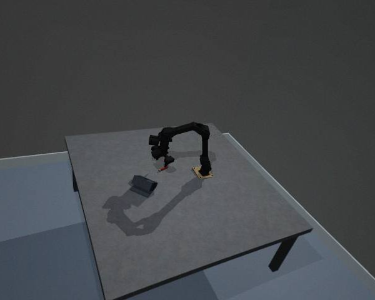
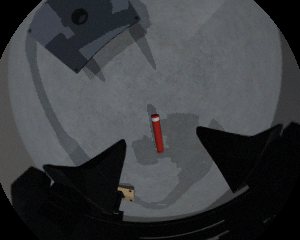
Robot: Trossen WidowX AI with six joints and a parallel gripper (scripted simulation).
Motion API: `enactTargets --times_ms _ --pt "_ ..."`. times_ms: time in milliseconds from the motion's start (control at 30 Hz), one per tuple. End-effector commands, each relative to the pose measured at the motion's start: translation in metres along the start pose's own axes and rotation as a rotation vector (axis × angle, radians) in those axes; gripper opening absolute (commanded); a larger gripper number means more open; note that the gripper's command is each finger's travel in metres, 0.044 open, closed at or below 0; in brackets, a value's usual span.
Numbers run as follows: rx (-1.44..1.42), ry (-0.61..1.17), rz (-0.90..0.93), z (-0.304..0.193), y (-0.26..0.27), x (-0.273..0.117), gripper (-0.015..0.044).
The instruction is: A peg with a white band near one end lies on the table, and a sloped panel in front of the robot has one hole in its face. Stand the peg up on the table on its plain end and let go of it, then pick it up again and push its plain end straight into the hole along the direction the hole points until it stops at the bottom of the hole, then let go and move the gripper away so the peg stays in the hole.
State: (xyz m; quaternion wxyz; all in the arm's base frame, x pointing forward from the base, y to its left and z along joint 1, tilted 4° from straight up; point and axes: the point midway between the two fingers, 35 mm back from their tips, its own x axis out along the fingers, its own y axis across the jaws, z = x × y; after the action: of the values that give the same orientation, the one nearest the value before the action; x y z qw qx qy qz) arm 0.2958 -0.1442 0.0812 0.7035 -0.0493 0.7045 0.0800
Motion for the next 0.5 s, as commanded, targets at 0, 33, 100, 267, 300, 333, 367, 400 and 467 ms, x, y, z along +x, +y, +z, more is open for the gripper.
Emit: enactTargets --times_ms 0,33,100,267,300,333,367,400,467 --pt "-0.003 -0.003 0.005 0.001 0.000 0.008 0.0440" --pt "-0.003 -0.003 0.005 0.001 0.000 0.010 0.0440" --pt "-0.003 -0.003 0.005 0.001 0.000 0.013 0.0440" --pt "-0.003 -0.003 0.005 0.001 0.000 0.021 0.0440" --pt "-0.003 -0.003 0.005 0.001 0.000 0.023 0.0440" --pt "-0.003 -0.003 0.005 0.001 0.000 0.024 0.0440" --pt "-0.003 -0.003 0.005 0.001 0.000 0.026 0.0440" --pt "-0.003 -0.003 0.005 0.001 0.000 0.027 0.0440" --pt "-0.003 -0.003 0.005 0.001 0.001 0.031 0.0440"
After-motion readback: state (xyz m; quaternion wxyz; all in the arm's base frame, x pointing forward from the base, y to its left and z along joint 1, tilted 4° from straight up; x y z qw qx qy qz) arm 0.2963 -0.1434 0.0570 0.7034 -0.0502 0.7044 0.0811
